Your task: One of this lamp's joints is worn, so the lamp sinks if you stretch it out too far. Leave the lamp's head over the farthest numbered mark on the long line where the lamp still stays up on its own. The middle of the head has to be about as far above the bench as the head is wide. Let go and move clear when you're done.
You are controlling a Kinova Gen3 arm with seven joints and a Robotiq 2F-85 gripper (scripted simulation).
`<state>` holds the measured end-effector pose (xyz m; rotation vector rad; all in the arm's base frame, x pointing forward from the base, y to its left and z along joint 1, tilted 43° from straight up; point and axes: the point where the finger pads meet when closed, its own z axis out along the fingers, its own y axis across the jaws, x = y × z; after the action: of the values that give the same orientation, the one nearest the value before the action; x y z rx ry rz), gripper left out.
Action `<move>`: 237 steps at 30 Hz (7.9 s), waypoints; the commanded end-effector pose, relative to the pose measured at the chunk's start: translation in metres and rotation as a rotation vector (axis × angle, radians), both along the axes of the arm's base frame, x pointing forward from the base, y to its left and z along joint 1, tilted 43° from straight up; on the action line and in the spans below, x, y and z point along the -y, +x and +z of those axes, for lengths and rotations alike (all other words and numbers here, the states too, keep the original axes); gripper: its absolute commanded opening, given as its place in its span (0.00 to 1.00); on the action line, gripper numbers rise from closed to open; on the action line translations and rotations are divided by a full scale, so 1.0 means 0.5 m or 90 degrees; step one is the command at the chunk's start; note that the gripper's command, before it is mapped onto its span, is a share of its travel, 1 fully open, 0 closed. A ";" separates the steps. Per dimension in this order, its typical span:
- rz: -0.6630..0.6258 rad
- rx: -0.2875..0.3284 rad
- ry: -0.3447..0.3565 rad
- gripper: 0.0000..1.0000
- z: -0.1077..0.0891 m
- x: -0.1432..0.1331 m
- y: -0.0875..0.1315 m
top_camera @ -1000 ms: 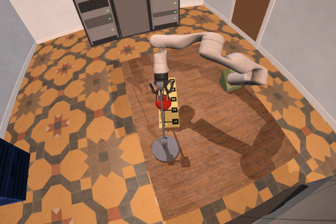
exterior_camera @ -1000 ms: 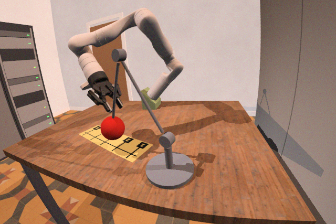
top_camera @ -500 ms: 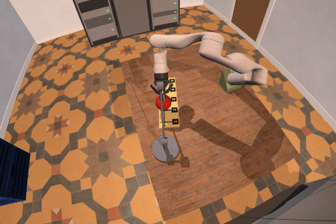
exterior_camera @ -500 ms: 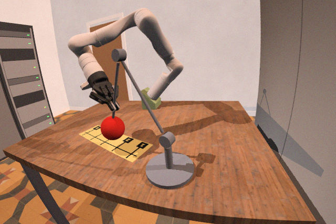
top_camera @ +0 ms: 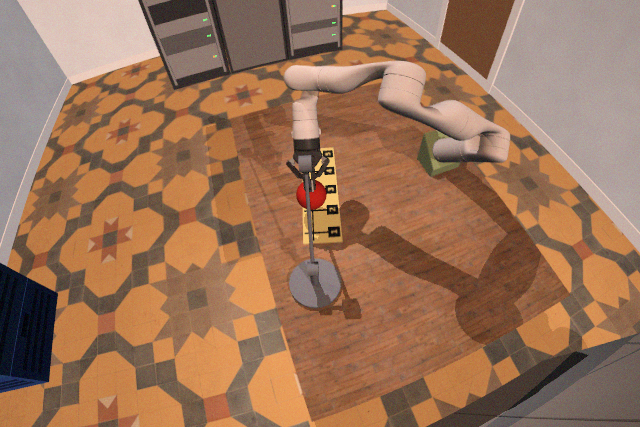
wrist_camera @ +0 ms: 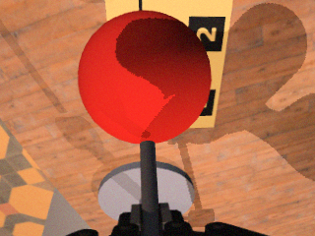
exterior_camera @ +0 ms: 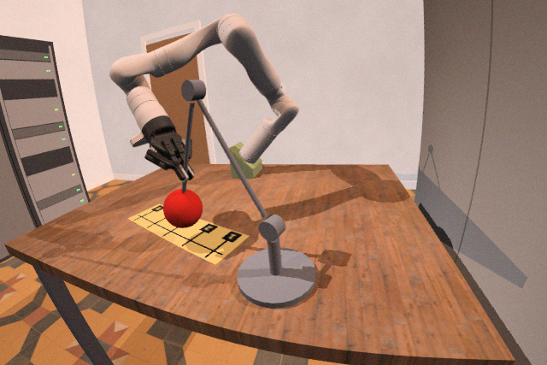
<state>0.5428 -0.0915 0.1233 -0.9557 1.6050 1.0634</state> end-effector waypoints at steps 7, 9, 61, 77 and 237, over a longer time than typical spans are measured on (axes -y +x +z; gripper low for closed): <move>-0.003 -0.005 -0.002 0.00 -0.040 0.033 -0.019; -0.003 -0.004 -0.002 0.00 -0.047 0.039 -0.022; 0.004 0.000 0.001 1.00 -0.104 0.081 -0.048; 0.003 0.000 0.001 1.00 -0.105 0.082 -0.048; 0.022 -0.045 -0.116 1.00 -0.028 0.277 -0.100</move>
<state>0.4908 -0.2357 0.1074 -1.0765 1.7736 0.9943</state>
